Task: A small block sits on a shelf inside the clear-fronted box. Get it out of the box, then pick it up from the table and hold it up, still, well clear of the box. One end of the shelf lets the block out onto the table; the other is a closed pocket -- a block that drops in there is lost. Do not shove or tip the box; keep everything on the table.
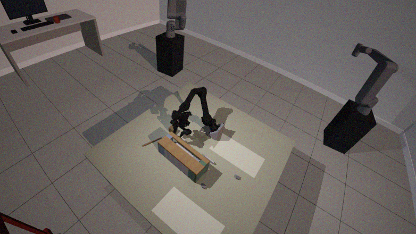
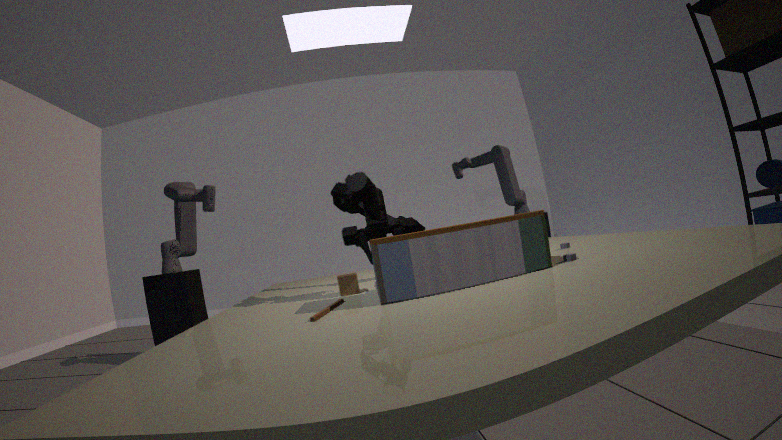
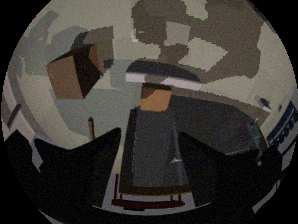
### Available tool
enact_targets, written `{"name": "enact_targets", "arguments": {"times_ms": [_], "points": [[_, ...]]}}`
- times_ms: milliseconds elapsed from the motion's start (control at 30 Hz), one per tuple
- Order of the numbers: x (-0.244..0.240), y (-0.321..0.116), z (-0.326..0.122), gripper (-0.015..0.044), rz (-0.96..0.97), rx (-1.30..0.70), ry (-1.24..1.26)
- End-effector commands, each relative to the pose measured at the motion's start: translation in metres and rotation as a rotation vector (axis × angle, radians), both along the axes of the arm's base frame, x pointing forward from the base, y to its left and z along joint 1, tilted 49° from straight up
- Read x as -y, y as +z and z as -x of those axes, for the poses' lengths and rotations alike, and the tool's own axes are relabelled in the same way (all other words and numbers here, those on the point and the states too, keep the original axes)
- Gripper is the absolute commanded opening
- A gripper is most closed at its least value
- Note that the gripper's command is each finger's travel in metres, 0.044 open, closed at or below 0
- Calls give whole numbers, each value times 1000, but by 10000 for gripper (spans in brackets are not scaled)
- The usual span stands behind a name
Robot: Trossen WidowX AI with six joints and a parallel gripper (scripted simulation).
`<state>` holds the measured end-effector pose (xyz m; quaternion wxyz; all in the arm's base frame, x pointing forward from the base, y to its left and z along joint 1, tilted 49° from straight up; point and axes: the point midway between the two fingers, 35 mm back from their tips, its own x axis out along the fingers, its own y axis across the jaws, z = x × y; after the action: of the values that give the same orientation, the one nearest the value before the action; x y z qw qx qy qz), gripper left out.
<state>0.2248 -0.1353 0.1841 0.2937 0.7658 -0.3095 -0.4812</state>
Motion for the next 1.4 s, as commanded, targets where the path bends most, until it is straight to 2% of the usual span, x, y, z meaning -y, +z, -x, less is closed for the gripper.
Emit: {"name": "enact_targets", "arguments": {"times_ms": [0,1200,1367], "points": [[3,-7,0,285,-9,0,-7],[45,-41,0,285,-3,2,-7],[45,-41,0,154,-3,2,-7]]}}
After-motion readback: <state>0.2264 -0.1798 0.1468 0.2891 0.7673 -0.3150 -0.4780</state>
